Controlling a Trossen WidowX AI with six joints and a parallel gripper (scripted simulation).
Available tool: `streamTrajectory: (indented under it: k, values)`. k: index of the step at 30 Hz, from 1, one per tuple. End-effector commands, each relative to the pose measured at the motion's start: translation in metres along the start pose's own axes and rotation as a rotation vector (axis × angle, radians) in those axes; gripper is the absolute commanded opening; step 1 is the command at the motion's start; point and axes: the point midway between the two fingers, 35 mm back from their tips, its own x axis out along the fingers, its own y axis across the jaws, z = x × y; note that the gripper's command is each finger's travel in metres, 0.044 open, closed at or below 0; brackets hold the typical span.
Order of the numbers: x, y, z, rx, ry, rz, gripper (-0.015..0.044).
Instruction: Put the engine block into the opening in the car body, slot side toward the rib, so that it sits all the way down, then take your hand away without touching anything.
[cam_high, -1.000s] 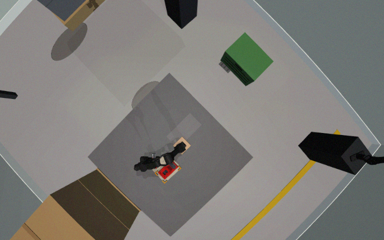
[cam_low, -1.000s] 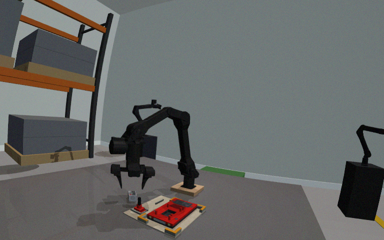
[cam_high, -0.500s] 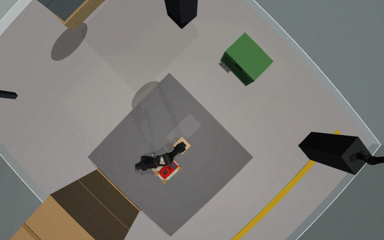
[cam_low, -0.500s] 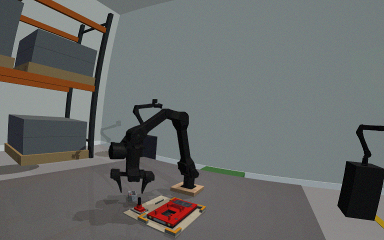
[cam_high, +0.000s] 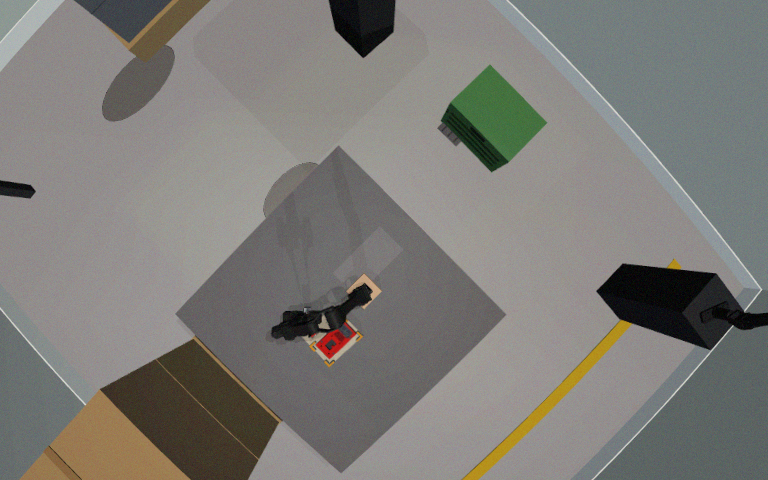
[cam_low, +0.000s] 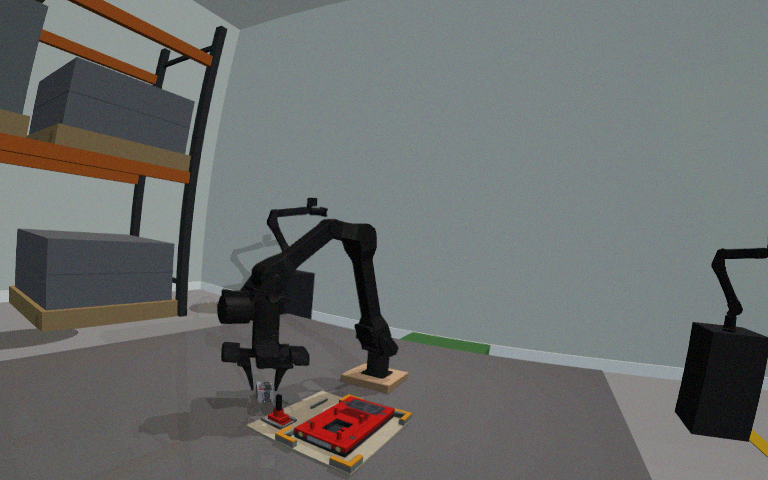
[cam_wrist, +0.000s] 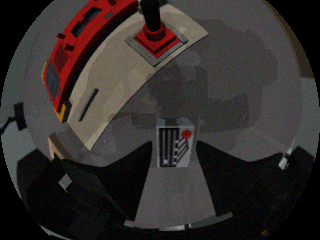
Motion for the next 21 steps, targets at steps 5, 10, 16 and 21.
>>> streamTrajectory:
  k: [5, 10, 16, 21]
  values:
    - [0.001, 0.001, 0.000, -0.005, -0.002, 0.003, 0.0118]
    - [0.001, 0.001, 0.000, -0.005, -0.002, 0.003, 0.0045]
    - [-0.015, -0.002, 0.001, -0.005, -0.002, 0.003, 0.0000]
    - [-0.030, -0.004, 0.002, -0.005, -0.002, 0.003, 0.0000]
